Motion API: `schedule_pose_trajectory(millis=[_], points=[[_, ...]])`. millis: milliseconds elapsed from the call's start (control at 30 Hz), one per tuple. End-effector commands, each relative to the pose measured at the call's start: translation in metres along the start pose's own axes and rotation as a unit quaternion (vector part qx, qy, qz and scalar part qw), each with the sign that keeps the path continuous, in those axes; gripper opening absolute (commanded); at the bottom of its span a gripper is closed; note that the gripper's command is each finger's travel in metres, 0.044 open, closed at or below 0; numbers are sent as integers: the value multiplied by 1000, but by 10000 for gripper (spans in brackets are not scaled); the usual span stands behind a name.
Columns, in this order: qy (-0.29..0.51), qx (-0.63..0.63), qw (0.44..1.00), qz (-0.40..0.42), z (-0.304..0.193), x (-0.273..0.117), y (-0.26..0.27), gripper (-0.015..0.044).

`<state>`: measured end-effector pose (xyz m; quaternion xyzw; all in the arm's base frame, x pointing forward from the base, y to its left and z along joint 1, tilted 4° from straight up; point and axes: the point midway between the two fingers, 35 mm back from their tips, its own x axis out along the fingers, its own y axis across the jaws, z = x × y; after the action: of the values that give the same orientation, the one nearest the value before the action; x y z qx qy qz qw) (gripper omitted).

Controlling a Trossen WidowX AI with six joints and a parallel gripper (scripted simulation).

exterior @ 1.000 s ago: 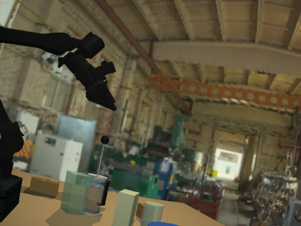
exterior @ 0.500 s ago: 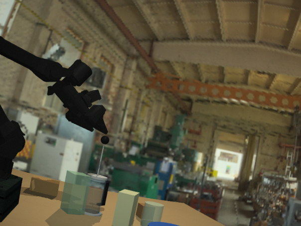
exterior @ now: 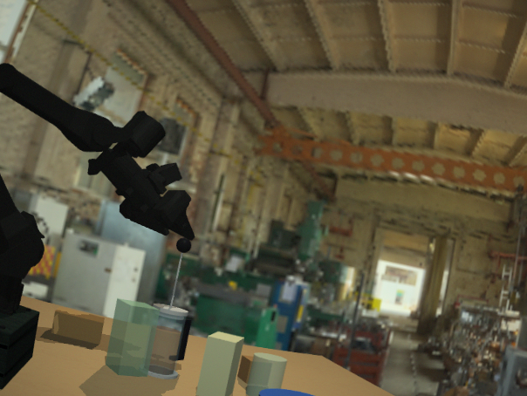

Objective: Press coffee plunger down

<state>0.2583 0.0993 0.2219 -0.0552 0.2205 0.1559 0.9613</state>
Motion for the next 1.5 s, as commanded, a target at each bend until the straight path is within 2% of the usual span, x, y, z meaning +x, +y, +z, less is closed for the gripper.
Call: schedule_pose_trajectory(millis=[0,400,800,1467], points=[[0,-2,1000,1,-1,7,0,440],[-1,-2,1000,1,-2,24,0,440],[-1,-2,1000,1,-2,24,0,125],[-1,-2,1000,1,-10,32,0,113]])
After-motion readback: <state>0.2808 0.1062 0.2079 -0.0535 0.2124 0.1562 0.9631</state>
